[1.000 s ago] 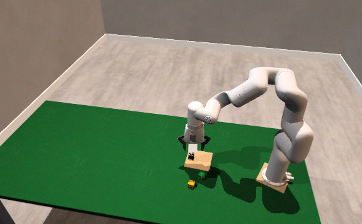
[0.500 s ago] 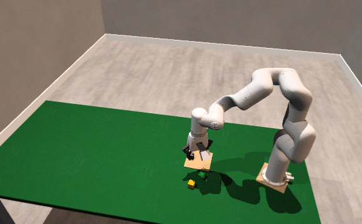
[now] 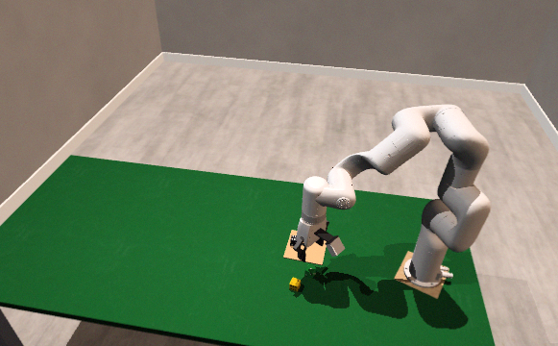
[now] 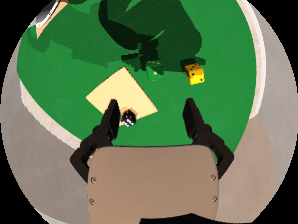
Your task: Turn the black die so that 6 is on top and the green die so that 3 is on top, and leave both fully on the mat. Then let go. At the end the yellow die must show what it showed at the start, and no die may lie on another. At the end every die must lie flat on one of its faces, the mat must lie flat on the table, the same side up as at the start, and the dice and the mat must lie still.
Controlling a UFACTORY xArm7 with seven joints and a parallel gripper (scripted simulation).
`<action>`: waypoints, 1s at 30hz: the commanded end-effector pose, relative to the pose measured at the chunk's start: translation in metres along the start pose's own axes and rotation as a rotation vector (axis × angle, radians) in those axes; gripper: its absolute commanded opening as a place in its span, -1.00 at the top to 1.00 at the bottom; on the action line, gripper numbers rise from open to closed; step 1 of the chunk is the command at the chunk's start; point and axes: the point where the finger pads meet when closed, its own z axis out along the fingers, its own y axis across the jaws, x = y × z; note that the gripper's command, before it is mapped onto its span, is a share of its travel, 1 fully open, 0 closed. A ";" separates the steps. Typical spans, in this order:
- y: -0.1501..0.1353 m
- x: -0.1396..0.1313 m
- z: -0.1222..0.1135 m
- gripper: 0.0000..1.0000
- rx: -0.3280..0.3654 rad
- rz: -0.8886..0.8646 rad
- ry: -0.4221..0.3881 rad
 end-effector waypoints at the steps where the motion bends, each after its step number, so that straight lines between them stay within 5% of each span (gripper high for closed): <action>1: 0.006 0.015 -0.001 -1.00 -0.009 -0.149 -0.004; 3: 0.006 0.016 -0.001 -1.00 -0.009 -0.162 -0.004; 4: 0.006 0.016 -0.001 0.05 -0.009 -0.162 -0.004; 30: 0.006 0.016 -0.001 0.05 -0.009 -0.162 -0.004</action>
